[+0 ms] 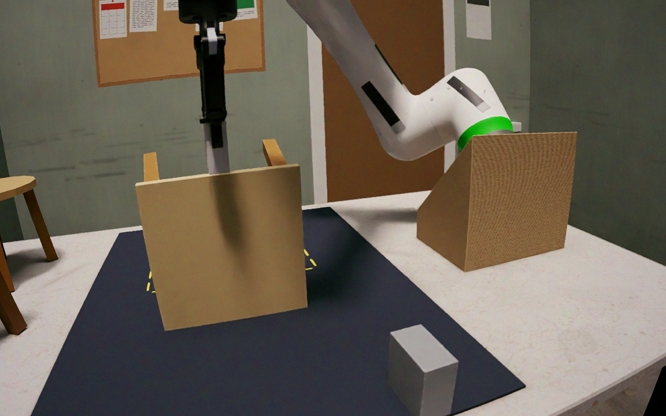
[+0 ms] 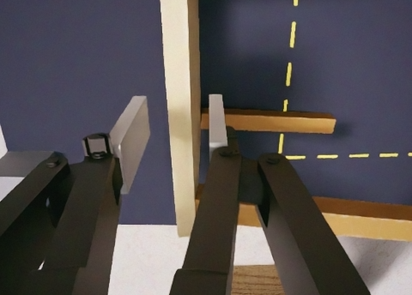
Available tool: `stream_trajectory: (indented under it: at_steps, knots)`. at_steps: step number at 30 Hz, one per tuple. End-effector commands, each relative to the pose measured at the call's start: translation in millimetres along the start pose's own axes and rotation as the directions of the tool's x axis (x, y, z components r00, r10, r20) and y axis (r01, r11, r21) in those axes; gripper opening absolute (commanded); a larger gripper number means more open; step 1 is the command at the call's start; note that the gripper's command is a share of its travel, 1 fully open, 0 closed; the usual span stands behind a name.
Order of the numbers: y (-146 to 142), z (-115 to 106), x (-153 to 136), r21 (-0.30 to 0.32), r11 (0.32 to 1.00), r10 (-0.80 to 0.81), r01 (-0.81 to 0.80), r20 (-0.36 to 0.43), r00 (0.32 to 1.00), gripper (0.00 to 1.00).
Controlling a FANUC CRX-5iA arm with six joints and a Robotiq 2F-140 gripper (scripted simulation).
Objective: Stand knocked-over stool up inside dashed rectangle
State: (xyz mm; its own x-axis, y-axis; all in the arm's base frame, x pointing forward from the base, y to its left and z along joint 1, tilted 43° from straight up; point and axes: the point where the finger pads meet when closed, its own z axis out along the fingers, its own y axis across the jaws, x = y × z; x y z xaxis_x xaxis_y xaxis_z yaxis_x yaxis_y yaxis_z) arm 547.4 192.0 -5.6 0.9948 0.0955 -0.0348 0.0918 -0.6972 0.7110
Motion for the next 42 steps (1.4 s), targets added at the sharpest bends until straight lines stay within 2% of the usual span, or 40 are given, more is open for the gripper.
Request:
stream_trajectory:
  at_steps: [1, 9, 11, 17, 29, 30, 42]
  knots:
    - [0, 14, 1, 0.001, 1.0, 0.0, 0.0, -0.002, 1.0, 0.33]
    - [0, 45, 1, 0.001, 1.0, 0.0, 0.0, -0.002, 1.0, 0.33]
    - [0, 45, 1, 0.001, 1.0, 0.0, 0.0, -0.002, 1.0, 0.33]
    - [0, 62, 1, 0.001, 1.0, 0.0, 0.0, -0.002, 1.0, 0.33]
    - [0, 71, 1, 0.001, 1.0, 0.0, 0.0, -0.002, 1.0, 0.33]
    - [0, 71, 1, 0.001, 1.0, 0.0, 0.0, -0.002, 1.0, 0.1]
    - [0, 71, 1, 0.001, 1.0, 0.0, 0.0, -0.002, 1.0, 0.1]
